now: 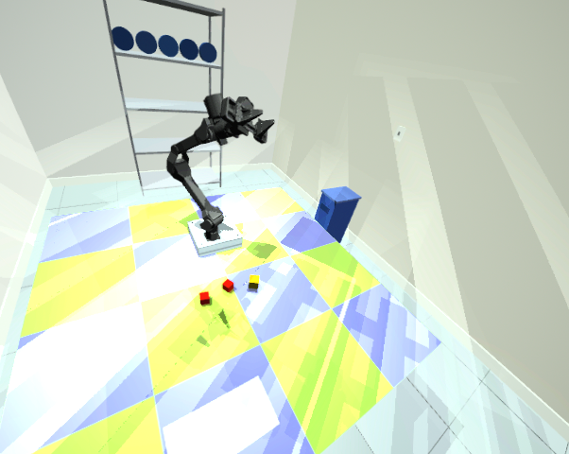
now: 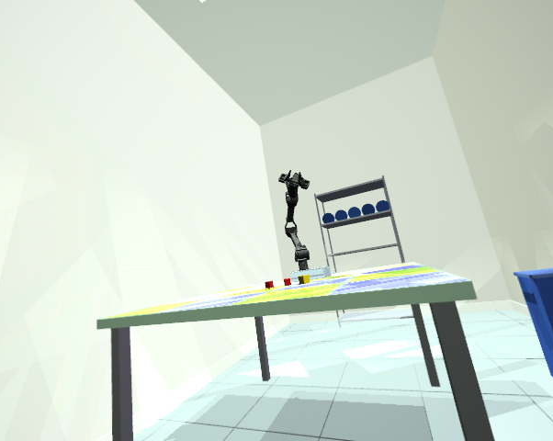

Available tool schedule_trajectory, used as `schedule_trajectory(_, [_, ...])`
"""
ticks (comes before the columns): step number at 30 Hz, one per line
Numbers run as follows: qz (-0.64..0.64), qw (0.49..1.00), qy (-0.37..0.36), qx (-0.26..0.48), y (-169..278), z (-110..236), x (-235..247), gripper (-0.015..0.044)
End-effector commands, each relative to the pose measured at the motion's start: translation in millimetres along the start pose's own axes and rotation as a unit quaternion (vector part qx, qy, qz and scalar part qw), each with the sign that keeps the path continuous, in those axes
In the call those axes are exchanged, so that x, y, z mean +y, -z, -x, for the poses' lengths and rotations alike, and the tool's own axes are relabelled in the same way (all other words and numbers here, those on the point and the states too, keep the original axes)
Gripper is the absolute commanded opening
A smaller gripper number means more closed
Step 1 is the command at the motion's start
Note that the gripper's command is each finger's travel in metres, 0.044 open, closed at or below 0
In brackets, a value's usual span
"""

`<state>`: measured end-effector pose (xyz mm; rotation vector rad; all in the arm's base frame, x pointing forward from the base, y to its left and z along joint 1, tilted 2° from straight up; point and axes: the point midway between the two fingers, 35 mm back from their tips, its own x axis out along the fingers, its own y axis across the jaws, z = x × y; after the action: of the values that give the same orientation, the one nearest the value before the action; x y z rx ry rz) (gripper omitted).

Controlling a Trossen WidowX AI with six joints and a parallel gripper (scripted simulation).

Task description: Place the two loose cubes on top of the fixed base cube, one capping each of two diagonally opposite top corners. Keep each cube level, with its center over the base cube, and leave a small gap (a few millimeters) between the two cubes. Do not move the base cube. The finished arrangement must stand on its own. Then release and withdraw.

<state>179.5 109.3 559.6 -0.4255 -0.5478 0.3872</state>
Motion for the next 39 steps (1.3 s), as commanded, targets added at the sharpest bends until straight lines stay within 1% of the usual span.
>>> schedule_trajectory(1, [-0.057,0.994,-0.024,0.087,50.9,-20.6,19.5,0.0265])
schedule_trajectory(5, [-0.117,0.977,-0.031,0.177,103.4,-32.6,34.7,0.0265])
schedule_trajectory(10, [-0.193,0.937,-0.02,0.289,169.6,-35.7,49.8,0.0265])
schedule_trajectory(14, [-0.253,0.891,0.003,0.376,221.1,-28.8,59.2,0.0265])
schedule_trajectory(19, [-0.322,0.817,0.049,0.476,281.1,-9.7,68.4,0.0265])
schedule_trajectory(23, [-0.371,0.744,0.098,0.547,324.0,13.0,74.4,0.0265])
schedule_trajectory(28, [-0.421,0.638,0.171,0.622,369.4,48.7,80.9,0.0265])
schedule_trajectory(34, [-0.46,0.492,0.27,0.688,409.9,98.7,88.1,0.0265])
schedule_trajectory(39, [-0.472,0.36,0.357,0.721,431.4,143.1,94.3,0.0265])
